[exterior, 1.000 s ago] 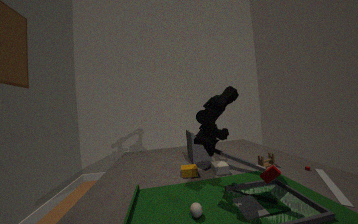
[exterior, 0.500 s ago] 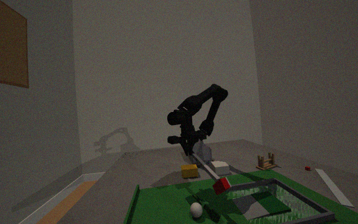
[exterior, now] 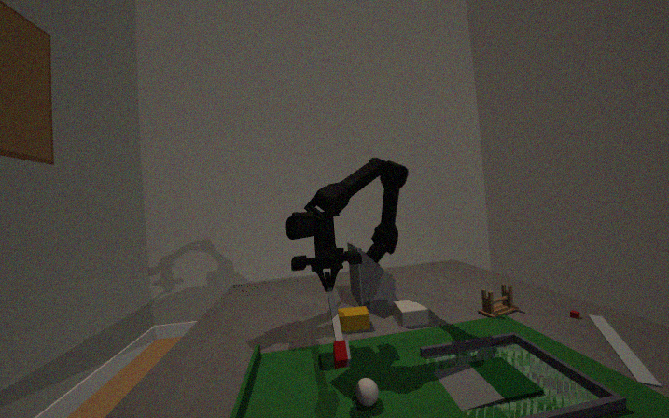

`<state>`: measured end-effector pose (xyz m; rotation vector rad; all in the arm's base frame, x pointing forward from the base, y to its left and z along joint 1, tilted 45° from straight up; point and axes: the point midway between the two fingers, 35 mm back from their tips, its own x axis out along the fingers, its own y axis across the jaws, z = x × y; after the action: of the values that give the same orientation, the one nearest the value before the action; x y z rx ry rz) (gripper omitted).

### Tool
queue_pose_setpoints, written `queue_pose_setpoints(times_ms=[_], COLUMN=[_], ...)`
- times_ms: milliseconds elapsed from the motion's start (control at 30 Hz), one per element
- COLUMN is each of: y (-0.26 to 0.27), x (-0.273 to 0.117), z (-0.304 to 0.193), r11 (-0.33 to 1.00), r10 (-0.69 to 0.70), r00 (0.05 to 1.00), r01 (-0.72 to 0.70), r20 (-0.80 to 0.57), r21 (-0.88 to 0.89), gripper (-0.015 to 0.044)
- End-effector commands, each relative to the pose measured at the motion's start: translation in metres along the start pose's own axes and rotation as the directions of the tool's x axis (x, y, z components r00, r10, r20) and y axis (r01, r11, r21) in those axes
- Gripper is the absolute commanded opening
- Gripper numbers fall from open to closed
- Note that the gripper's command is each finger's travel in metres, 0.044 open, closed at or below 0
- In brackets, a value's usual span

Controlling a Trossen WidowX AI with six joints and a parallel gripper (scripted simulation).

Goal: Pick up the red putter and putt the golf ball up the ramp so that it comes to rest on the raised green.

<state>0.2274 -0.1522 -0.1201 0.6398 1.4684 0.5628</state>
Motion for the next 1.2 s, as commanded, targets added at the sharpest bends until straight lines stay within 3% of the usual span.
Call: queue_pose_setpoints(times_ms=[0, 200, 1167], y=[-0.004, -0.004, -0.004], x=[0.008, 0.036, 0.064], z=[0.0, 0.0, -0.001], r11=[1.0, 1.0, 1.0], r10=[-0.006, -0.005, -0.008], r00=[1.0, 1.0, 1.0], r01=[0.006, 0.005, 0.008], r20=[0.006, 0.006, -0.003], r21=[0.013, 0.013, 0.009], gripper=[0.0, 0.0, 0.0])
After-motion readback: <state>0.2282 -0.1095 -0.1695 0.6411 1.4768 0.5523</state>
